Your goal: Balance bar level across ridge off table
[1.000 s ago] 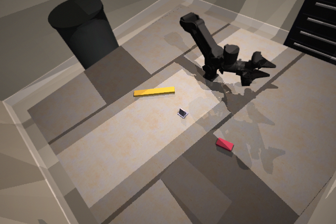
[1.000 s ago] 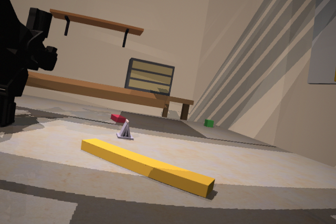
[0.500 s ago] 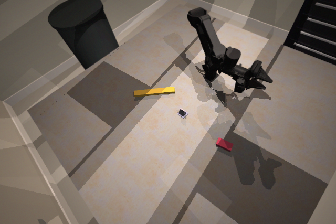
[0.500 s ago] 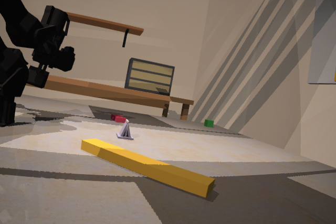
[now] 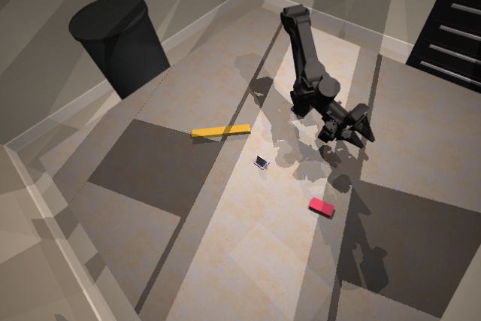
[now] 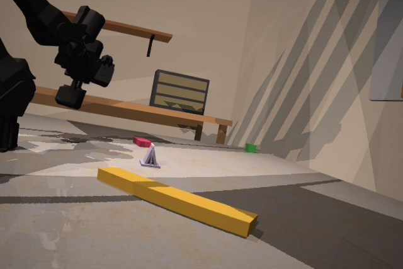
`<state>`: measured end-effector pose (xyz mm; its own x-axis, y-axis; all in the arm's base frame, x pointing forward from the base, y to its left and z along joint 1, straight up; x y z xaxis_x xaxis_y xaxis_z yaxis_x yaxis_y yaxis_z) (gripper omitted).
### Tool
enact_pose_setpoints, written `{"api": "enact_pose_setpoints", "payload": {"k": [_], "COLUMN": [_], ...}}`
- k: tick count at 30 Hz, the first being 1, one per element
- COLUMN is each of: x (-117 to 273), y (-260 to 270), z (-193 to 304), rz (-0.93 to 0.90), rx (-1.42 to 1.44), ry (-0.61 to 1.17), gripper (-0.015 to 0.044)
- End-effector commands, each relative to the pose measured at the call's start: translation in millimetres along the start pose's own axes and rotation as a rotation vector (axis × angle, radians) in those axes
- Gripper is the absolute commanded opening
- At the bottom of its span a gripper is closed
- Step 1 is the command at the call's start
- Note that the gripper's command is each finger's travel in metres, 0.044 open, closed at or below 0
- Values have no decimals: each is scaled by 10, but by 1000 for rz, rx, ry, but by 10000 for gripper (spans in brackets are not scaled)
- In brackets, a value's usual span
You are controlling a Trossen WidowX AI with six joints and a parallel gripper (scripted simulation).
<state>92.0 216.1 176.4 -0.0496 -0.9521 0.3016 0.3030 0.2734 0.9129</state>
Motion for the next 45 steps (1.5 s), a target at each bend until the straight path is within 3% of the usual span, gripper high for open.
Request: {"api": "enact_pose_setpoints", "payload": {"k": [1, 22, 45], "x": [8, 342, 1100], "y": [52, 199, 148], "z": [-186, -1076, -1859], "rz": [31, 216, 500], "rx": [6, 5, -75], "ry": [-86, -456, -736], "gripper": [315, 315, 315]}}
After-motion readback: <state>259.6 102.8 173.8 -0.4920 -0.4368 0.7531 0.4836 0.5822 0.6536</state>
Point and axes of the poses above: the point midway between the two fingers, 35 mm back from their tips, its own x axis back along the fingers, its own y axis across the jaws, z = x × y, the point moved 5 cm from there along x, back along the fingers, and after that the axes turned 11 degrees about -x, right-handed, at the moved point
